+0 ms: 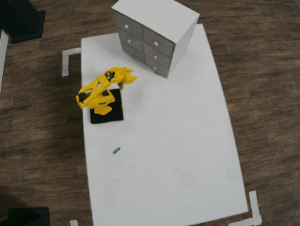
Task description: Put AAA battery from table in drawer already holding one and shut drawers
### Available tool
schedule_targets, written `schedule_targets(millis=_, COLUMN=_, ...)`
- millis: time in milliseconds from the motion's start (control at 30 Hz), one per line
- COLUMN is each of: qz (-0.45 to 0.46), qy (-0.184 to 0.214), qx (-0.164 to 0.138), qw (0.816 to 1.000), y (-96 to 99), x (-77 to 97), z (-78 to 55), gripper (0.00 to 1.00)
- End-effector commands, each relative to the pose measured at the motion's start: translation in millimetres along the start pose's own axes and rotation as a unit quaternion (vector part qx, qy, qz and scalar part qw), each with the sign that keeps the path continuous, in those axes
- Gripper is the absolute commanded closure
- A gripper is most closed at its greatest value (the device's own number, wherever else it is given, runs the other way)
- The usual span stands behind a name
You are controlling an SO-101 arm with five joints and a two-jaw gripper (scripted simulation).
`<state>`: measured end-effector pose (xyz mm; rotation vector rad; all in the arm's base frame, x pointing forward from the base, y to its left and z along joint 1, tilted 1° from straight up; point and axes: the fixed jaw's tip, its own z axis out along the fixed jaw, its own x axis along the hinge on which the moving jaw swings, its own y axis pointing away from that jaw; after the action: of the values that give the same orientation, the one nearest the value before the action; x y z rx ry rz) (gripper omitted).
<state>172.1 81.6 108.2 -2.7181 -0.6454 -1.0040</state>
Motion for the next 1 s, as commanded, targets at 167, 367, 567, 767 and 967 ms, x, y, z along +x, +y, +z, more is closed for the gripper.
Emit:
schedule_targets(millis=167, qz=0.003, qy=-0.006, qx=0.005, qw=1.0, y=-2.2, x=-8.9, z=-21.5, gripper=0.79)
schedule_targets(millis=367, qz=0.003, qy=-0.006, qx=0.005, qw=1.0, y=-2.2, x=-8.9, z=-21.5, gripper=0.79)
schedule_targets(millis=567, qz=0.003, qy=-0.006, qx=0.005, qw=1.0, y=-2.2, x=-8.9, z=-21.5, gripper=0.79)
schedule_targets(millis=767, qz=0.003, qy=-0.006, qx=0.005, qw=1.0, y=-2.2, x=-8.9, z=-21.5, gripper=0.79)
schedule_targets(millis=967, qz=0.003, qy=-0.006, qx=0.005, qw=1.0, y=-2.2, x=-8.9, z=-21.5, gripper=0.79)
